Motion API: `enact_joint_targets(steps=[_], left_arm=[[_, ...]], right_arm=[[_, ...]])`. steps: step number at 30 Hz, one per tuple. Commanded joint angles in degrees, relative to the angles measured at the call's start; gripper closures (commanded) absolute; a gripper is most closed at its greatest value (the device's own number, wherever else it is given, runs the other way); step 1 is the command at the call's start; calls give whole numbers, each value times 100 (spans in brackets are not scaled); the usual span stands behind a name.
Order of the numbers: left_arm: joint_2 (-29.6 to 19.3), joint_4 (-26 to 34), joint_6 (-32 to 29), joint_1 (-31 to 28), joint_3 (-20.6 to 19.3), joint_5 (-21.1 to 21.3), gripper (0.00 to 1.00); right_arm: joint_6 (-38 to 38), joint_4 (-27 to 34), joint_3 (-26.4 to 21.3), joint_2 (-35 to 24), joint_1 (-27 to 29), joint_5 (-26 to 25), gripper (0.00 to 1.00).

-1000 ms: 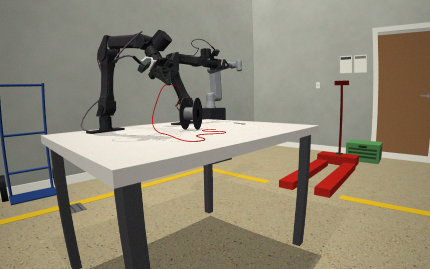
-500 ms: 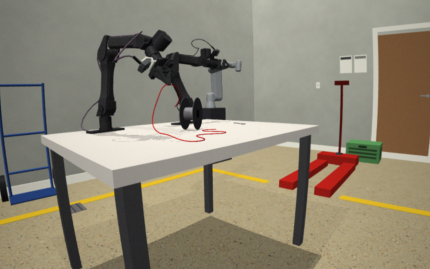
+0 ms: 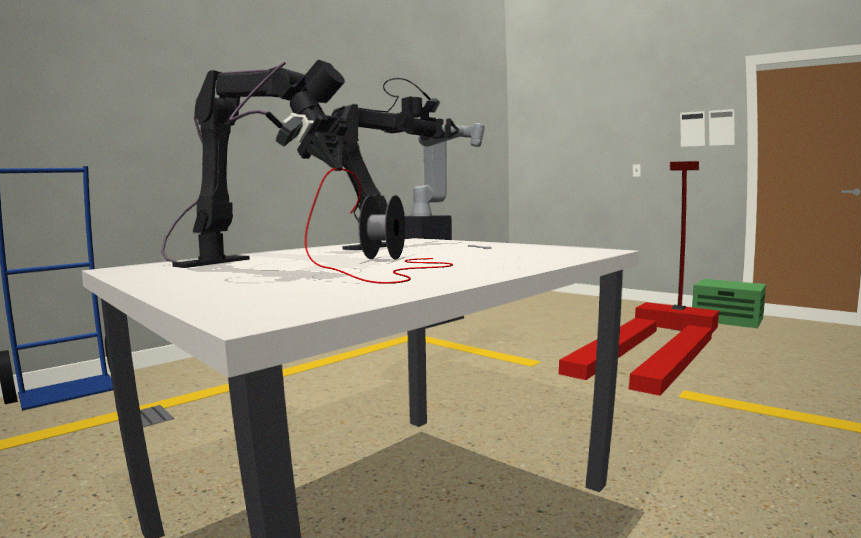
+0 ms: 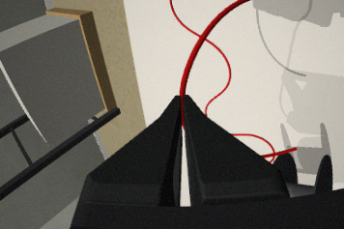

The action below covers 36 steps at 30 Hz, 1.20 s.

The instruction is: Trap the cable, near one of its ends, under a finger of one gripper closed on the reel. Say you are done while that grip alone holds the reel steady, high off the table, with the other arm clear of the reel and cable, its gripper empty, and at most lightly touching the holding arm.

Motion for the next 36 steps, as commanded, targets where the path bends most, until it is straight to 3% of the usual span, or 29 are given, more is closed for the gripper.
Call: enact_joint_targets(steps=[1, 17, 36], left_arm=[[54, -50, 39, -24, -34, -63, 2], [54, -50, 39, -24, -34, -63, 25], [105, -165, 167, -364, -97, 195, 25]], right_arm=[[-42, -40, 152, -235, -36, 120, 100], [-42, -40, 153, -237, -36, 120, 100], [-42, -40, 153, -237, -36, 120, 100]])
